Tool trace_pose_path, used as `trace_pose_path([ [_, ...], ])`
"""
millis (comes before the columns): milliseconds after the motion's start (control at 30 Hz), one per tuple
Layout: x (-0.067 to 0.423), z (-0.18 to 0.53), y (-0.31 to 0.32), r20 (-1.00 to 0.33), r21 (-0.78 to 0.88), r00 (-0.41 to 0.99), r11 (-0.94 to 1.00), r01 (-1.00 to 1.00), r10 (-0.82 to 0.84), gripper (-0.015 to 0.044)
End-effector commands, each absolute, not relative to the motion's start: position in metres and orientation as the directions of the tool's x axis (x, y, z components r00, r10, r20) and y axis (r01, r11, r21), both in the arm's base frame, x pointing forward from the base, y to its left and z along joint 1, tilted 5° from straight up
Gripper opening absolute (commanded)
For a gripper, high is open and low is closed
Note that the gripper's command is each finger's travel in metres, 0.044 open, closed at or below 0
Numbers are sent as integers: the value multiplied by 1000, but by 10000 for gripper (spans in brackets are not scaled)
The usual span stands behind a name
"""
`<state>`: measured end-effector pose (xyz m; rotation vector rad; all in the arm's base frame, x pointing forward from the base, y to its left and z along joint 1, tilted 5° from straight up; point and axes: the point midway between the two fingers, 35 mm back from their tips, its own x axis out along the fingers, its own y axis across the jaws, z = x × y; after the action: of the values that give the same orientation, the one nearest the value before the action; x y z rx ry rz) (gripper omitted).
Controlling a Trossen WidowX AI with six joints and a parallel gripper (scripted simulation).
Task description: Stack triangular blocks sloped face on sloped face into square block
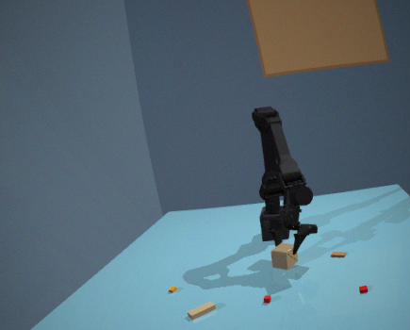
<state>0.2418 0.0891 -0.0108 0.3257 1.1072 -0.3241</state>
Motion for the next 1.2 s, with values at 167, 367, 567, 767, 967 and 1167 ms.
trace_pose_path([
  [167,243,-12,89,-907,96,412,908,408,-89,0],
  [367,242,-12,89,-907,94,410,907,411,-92,0],
  [567,243,-12,89,-907,96,411,908,408,-89,0],
  [767,242,-12,89,-907,94,410,907,411,-92,105],
  [967,242,-12,89,-907,94,410,907,411,-92,263],
  [1167,242,-12,89,-907,94,410,907,411,-92,420],
])
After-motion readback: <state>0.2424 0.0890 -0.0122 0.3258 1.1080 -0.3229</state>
